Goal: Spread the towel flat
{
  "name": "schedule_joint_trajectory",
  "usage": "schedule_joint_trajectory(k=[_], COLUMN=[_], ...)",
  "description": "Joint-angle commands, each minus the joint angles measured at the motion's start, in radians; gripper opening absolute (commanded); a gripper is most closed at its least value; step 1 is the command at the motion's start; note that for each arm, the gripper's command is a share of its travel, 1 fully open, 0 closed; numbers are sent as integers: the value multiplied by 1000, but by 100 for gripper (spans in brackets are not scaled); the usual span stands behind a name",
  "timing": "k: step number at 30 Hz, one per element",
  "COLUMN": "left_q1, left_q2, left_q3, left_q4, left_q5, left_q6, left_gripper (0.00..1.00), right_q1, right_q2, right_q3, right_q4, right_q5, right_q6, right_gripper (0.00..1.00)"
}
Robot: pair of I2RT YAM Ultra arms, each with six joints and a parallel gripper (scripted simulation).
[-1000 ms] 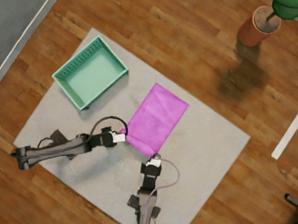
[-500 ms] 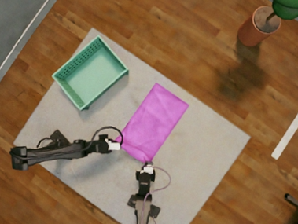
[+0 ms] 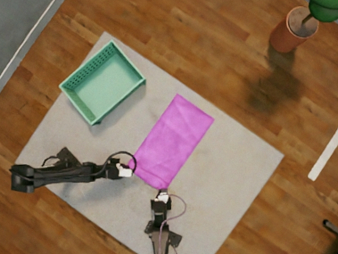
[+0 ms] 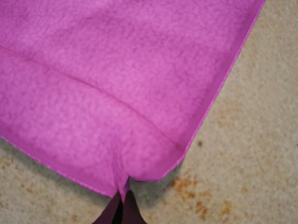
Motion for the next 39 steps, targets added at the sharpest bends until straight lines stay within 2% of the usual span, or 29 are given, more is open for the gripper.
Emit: schedule_joint_trajectory(k=[1, 10, 12, 13, 30, 31, 38, 39], left_q1=[-24, -65, -66, -72, -71, -87, -102, -103], left_q2=[-8, 18, 20, 21, 16, -5, -17, -31], left_q3=[-48, -114, -114, -123, -124, -131, -139, -110], left_q4=[59, 130, 133, 143, 133, 143, 131, 112], left_q5=[-10, -11, -11, -11, -11, -10, -6, -6], left_q6=[-11, -12, -12, -12, -12, -12, -12, -13], left_gripper=[0, 0, 0, 0, 0, 0, 0, 12], right_q1=[24, 62, 63, 69, 71, 80, 98, 98], right_q2=[-45, -80, -85, -85, -88, -104, -109, -114], right_q3=[-41, -117, -95, -129, -119, -137, -81, -71], right_q4=[62, 105, 103, 112, 116, 61, 17, 3], right_q5=[8, 7, 8, 8, 8, 6, 7, 7], right_q6=[-9, -9, -8, -9, -9, -13, -8, -8], right_gripper=[0, 0, 0, 0, 0, 0, 0, 12])
